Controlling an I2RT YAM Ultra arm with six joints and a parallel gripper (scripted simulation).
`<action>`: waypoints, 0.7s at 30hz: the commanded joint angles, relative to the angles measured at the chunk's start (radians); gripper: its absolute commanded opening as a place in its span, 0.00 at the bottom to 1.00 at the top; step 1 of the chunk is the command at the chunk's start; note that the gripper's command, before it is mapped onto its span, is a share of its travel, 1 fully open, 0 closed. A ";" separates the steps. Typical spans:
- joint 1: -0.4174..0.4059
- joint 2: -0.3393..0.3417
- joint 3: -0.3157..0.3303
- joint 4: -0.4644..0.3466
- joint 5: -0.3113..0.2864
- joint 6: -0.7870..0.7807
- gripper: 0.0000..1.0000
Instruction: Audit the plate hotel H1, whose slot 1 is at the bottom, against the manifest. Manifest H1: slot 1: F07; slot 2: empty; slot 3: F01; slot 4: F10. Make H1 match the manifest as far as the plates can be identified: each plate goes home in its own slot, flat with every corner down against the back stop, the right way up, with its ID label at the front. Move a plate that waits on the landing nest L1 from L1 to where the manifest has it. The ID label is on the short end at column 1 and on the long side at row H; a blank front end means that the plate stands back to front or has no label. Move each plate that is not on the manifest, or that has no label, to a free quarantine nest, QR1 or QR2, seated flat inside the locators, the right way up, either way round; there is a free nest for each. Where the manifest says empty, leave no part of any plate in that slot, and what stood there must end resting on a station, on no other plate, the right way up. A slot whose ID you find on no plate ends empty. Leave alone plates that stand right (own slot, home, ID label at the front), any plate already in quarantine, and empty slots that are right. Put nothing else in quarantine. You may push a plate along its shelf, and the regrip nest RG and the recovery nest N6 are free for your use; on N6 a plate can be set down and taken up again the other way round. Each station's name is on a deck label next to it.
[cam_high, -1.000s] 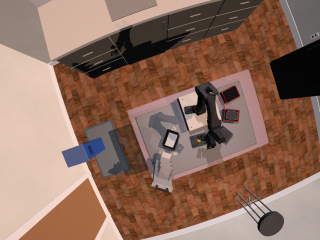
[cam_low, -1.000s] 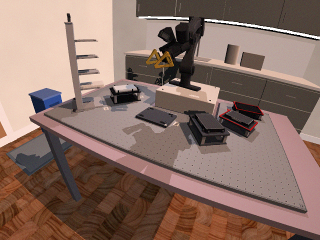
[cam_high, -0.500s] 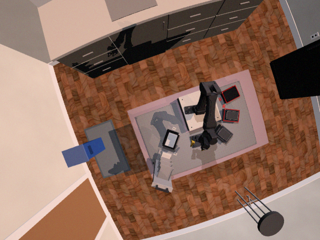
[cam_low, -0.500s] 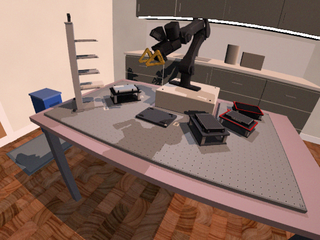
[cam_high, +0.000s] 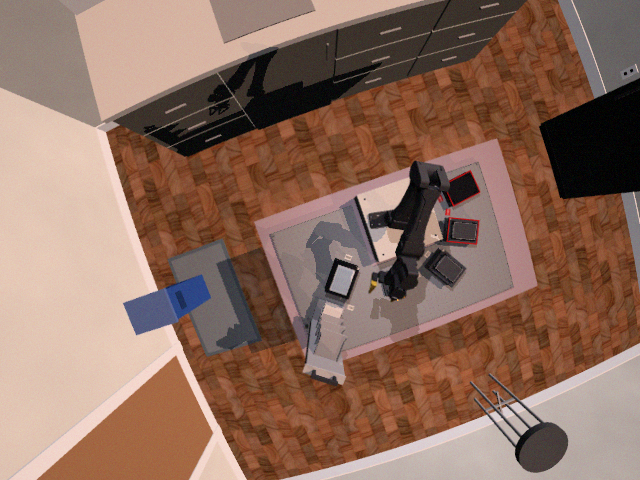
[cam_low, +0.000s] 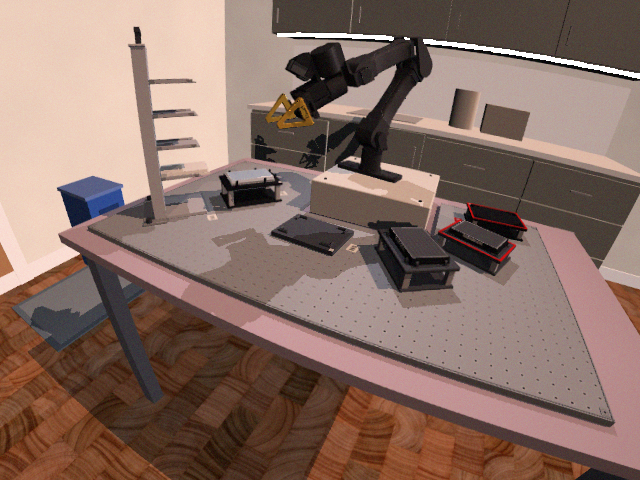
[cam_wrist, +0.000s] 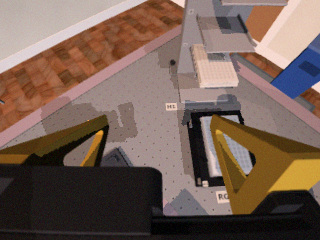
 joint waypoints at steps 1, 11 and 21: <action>-0.025 -0.001 0.004 0.010 -0.063 -0.040 1.00; -0.212 0.031 0.014 0.038 -0.224 -0.135 1.00; -0.357 0.055 0.023 0.046 -0.350 -0.208 1.00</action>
